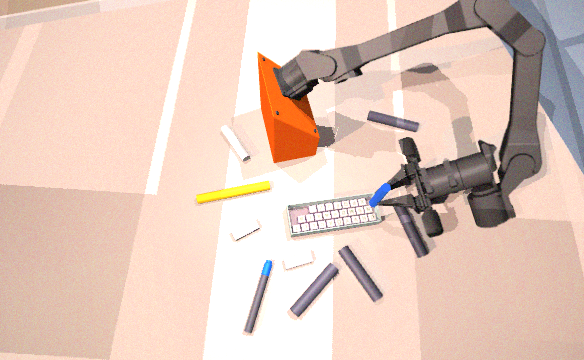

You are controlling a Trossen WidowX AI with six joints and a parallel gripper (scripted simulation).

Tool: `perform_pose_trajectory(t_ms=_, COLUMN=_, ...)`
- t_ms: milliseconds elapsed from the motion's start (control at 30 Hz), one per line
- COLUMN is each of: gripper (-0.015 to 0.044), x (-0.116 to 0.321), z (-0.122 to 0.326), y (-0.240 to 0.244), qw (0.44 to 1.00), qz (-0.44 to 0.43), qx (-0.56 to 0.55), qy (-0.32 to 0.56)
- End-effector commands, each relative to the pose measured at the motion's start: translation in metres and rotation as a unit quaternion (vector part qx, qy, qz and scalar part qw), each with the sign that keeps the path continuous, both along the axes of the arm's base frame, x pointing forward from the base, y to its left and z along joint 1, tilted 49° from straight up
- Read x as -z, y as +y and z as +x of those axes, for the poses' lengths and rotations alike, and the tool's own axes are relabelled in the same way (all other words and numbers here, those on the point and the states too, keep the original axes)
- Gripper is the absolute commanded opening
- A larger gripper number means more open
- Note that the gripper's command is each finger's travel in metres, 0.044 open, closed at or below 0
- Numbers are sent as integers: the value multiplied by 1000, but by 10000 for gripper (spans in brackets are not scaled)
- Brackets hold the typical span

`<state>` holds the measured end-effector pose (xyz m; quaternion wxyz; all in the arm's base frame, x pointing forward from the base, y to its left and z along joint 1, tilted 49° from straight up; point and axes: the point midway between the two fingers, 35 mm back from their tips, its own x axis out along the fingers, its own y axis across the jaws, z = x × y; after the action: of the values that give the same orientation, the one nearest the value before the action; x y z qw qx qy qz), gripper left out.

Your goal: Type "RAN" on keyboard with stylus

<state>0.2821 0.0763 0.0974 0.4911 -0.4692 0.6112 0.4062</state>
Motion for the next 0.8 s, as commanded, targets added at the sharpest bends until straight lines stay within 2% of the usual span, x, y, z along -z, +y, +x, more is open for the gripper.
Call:
perform_pose_trajectory(t_ms=0, gripper=81, x=0, z=-1, y=1, qw=1000, qz=1, qx=2, qy=0)
perform_pose_trajectory(t_ms=767, gripper=81, x=6, z=1, y=8, qw=1000, qz=1, qx=2, qy=0)
